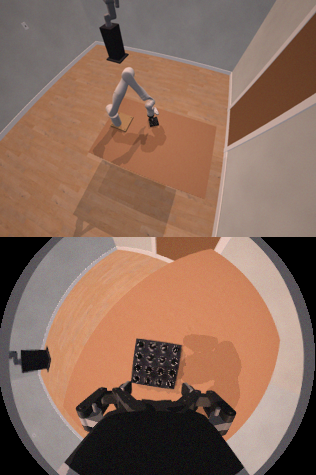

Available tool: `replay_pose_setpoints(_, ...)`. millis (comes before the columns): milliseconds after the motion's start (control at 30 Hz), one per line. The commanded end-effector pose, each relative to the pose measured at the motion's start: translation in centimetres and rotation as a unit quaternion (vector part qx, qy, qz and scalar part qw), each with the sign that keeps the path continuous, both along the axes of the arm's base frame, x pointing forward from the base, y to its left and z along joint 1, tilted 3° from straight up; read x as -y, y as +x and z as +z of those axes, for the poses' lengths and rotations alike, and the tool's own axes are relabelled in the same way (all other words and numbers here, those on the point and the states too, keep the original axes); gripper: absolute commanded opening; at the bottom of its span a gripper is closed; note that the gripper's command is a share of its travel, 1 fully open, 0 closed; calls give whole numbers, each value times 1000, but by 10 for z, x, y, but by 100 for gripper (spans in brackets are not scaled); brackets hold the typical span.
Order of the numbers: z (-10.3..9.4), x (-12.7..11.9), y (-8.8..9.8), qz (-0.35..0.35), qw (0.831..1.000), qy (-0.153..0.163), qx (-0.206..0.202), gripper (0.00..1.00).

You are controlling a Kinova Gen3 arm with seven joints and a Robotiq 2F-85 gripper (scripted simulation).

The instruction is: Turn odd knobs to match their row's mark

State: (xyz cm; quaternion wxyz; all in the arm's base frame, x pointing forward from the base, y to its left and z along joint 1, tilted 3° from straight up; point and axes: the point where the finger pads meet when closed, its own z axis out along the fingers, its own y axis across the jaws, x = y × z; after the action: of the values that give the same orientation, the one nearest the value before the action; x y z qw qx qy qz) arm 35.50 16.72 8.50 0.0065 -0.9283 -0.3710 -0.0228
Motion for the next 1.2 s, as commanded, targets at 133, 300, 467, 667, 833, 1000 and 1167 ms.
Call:
replay_pose_setpoints(133,-2,-4,-4,-28,1000,-1,2,100)
replay_pose_setpoints(300,-3,-4,-5,-47,999,-1,3,100)
replay_pose_setpoints(467,-3,-5,-6,-56,998,-1,4,100)
replay_pose_setpoints(667,-4,-5,-7,-67,998,-1,4,100)
replay_pose_setpoints(833,-4,-6,-7,-73,997,-1,5,100)
replay_pose_setpoints(1000,-4,-6,-7,-74,997,-1,5,100)
replay_pose_setpoints(1167,-4,-6,-8,-75,997,-1,5,100)
